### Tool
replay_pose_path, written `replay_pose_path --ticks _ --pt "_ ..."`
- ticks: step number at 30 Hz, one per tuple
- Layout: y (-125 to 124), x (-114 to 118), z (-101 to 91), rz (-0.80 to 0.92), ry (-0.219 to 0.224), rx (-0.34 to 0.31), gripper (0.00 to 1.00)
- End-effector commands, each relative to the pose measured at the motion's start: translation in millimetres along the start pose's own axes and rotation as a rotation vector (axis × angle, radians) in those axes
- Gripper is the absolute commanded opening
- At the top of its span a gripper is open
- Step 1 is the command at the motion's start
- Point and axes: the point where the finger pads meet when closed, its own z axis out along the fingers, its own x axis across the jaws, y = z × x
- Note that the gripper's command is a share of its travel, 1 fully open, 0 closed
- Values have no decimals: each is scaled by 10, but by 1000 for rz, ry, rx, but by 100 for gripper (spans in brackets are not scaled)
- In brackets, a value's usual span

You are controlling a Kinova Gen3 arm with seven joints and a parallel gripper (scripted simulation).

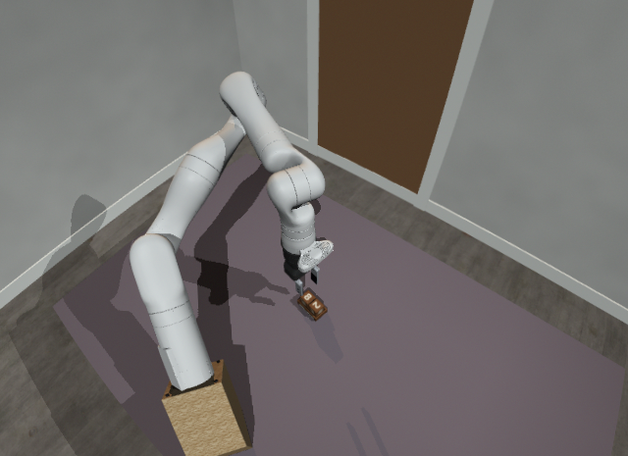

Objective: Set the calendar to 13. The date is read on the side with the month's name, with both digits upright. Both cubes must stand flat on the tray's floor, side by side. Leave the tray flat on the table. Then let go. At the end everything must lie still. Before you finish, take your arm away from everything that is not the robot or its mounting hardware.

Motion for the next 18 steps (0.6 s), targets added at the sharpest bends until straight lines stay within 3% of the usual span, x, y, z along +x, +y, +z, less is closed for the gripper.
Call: replay_pose_path --ticks 1,18 --pt "-3 -3 -6 0 -1 1 90" --pt "-3 -3 25 0 -1 1 90"
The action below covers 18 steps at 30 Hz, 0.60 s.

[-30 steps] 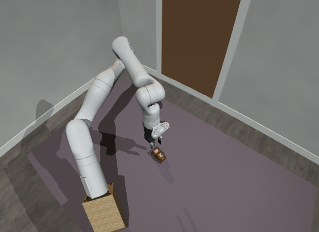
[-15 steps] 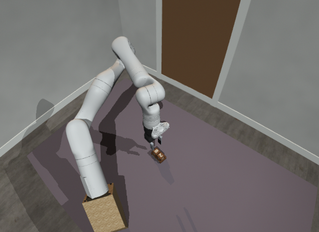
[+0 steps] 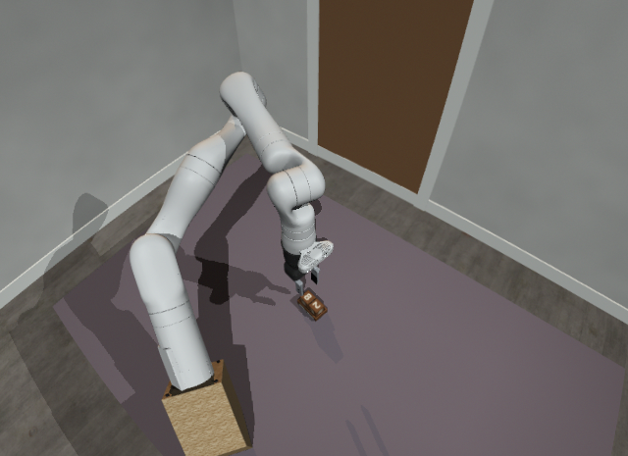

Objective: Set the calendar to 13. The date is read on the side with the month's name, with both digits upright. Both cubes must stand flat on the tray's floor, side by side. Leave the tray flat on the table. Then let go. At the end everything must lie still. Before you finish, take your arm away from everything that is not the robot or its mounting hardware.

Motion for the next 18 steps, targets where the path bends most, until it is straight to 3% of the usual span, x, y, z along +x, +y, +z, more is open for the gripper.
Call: replay_pose_path --ticks 1,18 --pt "0 2 14 0 0 0 90" --pt "-1 1 203 0 0 0 90"
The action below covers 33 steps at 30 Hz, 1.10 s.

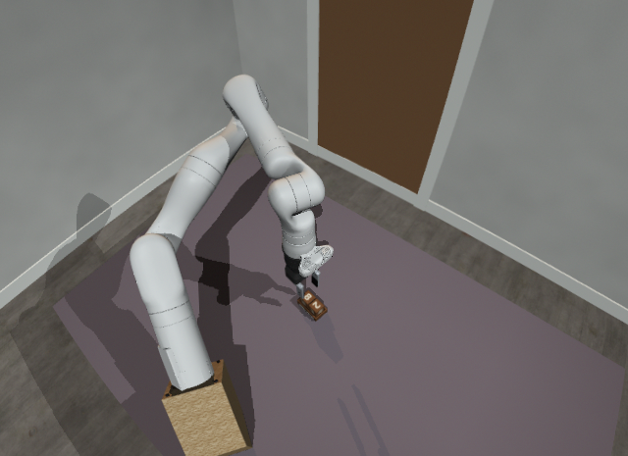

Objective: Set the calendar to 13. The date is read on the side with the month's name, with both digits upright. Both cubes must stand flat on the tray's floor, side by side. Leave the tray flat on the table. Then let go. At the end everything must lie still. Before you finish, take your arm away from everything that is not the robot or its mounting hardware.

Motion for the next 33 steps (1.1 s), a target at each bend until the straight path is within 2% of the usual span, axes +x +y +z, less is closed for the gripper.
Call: replay_pose_path --ticks 1,19,33 --pt "4 15 49 2 5 -2 90" --pt "4 15 270 2 5 -2 90" --pt "4 15 323 2 5 -2 90"
